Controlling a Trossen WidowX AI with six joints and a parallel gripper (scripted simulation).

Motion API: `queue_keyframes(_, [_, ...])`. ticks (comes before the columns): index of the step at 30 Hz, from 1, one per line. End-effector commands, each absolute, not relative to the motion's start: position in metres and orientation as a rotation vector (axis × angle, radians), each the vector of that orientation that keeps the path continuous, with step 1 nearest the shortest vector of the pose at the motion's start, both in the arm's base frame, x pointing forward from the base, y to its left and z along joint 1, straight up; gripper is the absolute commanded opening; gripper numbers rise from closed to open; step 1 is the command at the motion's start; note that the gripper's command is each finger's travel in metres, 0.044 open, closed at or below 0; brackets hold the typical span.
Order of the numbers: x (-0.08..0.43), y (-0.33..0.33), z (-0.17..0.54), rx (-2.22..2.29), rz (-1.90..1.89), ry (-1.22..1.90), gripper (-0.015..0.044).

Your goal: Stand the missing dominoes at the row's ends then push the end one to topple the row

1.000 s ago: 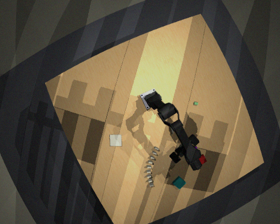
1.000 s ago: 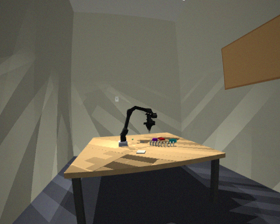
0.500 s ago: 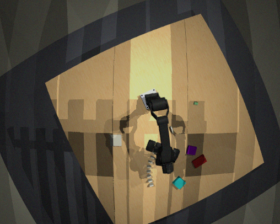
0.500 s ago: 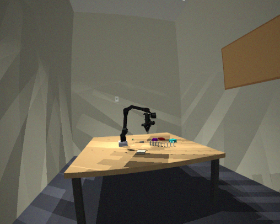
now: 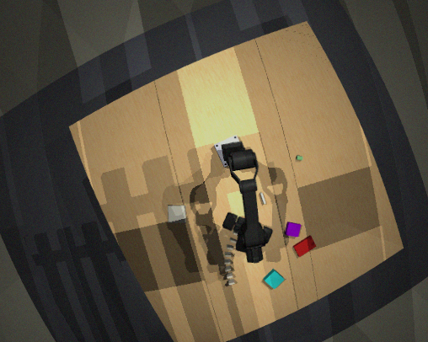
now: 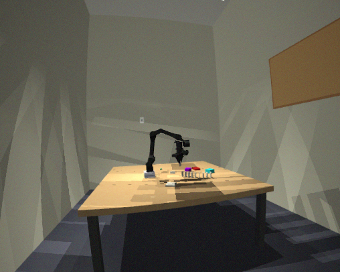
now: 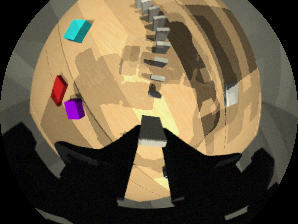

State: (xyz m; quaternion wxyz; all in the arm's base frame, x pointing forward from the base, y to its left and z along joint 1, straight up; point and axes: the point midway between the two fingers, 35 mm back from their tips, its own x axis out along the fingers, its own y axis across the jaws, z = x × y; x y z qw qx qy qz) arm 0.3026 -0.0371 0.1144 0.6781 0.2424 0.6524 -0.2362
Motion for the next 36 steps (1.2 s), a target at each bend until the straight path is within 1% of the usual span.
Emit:
queue_keyframes(1, [0.303, -0.038, 0.090, 0.547, -0.541, 1.480, 0.0107])
queue_keyframes(15, [0.297, -0.037, 0.022, 0.546, -0.541, 1.481, 0.0107])
queue_keyframes(29, [0.296, -0.037, 0.019, 0.546, -0.541, 1.481, 0.0107])
queue_keyframes(36, [0.296, -0.037, 0.019, 0.546, -0.541, 1.481, 0.0291])
